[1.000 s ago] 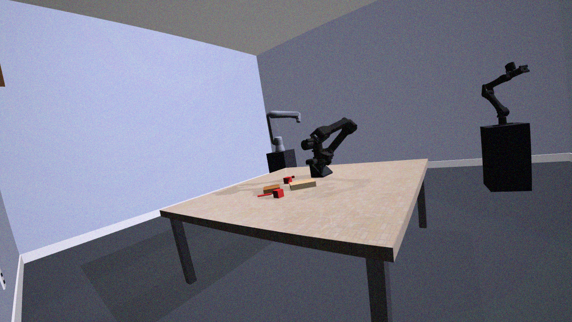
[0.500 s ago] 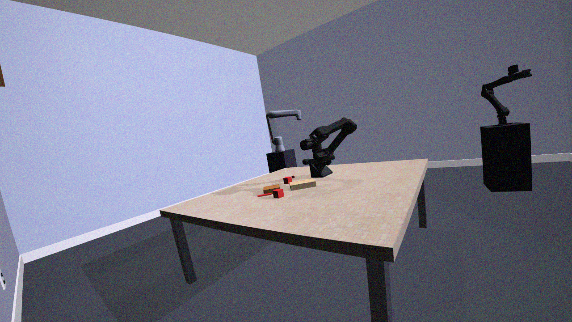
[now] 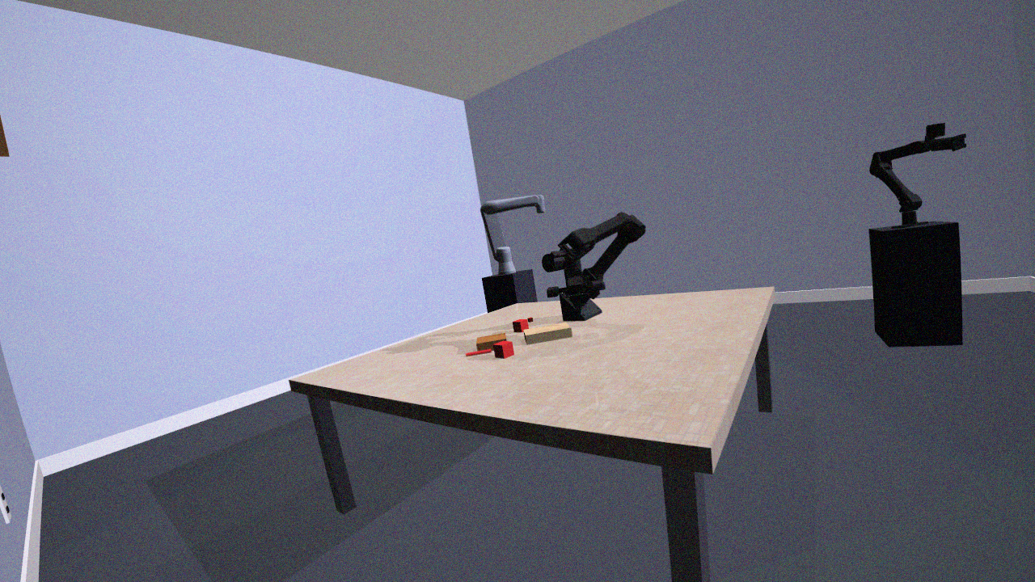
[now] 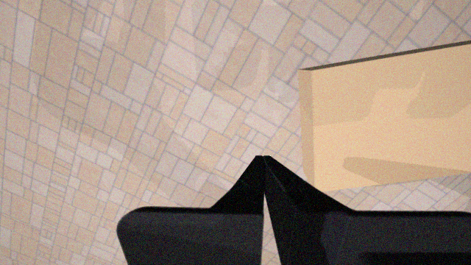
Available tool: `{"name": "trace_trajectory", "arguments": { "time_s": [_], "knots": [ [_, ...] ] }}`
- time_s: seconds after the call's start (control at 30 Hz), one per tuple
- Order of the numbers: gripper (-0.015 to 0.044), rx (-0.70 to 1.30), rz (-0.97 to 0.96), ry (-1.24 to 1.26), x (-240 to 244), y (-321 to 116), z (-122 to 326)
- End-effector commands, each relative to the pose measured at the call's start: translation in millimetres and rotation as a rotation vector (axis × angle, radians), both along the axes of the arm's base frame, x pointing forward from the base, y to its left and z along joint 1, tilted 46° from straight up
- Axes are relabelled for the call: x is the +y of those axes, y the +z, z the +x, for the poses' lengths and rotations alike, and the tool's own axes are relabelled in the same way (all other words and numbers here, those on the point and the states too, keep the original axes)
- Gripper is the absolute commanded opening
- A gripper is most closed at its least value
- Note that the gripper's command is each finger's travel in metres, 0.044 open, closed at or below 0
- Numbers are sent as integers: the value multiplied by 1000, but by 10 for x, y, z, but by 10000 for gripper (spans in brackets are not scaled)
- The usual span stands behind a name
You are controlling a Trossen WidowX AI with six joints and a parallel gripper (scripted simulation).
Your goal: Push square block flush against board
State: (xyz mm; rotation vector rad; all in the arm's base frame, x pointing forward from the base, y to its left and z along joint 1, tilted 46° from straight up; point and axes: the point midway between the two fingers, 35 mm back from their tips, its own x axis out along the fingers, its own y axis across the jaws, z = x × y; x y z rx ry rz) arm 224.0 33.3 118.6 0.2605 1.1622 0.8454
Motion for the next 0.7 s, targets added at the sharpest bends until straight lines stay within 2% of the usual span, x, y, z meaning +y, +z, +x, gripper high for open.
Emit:
{"name": "trace_trajectory", "arguments": {
  "time_s": [0.0, 0.67],
  "knots": [
    [0, 77, 13, -71, 23, -44, 5],
    [0, 564, 108, -557, 164, -265, 72]
  ]
}}
